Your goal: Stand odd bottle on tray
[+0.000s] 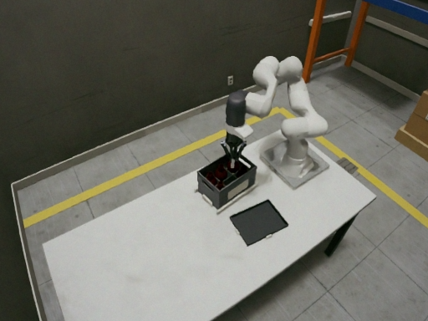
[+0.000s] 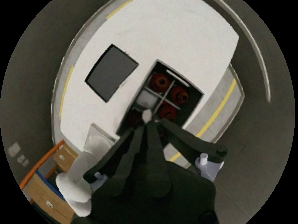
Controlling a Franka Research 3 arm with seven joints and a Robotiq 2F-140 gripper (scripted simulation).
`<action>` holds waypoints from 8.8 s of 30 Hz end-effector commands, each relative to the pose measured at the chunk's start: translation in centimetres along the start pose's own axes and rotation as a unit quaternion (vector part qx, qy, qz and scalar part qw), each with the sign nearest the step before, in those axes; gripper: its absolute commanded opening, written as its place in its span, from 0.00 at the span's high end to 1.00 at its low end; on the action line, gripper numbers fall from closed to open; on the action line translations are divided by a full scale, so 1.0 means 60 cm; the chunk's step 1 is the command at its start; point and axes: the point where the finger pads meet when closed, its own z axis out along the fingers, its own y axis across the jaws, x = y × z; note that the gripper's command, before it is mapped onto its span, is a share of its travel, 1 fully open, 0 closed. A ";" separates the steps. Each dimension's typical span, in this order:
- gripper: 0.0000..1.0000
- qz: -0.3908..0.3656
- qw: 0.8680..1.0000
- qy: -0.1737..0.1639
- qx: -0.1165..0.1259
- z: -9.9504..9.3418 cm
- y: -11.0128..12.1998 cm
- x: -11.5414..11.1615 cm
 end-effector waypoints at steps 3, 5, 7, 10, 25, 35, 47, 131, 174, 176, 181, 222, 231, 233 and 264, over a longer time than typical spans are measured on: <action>0.90 0.032 0.999 0.006 0.000 -0.002 -0.006 0.011; 0.56 0.032 0.999 0.006 0.000 -0.002 -0.006 0.011; 0.56 0.032 0.999 0.006 0.000 -0.002 -0.006 0.011; 0.56 0.032 0.999 0.006 0.000 -0.002 -0.006 0.011; 0.56 0.032 0.999 0.006 0.000 -0.002 -0.006 0.011; 0.56 0.032 0.999 0.006 0.000 -0.002 -0.006 0.011; 0.56 0.032 0.999 0.006 0.000 -0.001 -0.006 0.011; 0.56 0.032 0.999 0.005 0.000 0.071 -0.006 0.012; 0.56 0.032 0.999 0.005 0.000 0.071 -0.005 0.011; 0.56 0.032 0.999 0.005 0.000 0.071 -0.005 0.011; 0.56 0.032 0.999 0.005 0.000 0.071 -0.005 0.011; 0.56 0.032 0.999 0.005 0.000 0.096 -0.005 0.012; 0.56 0.032 0.999 0.005 0.000 0.116 -0.005 0.012; 0.56 0.032 0.999 0.005 0.000 0.118 -0.005 0.012; 0.56 0.032 0.999 0.005 0.000 0.142 -0.005 0.012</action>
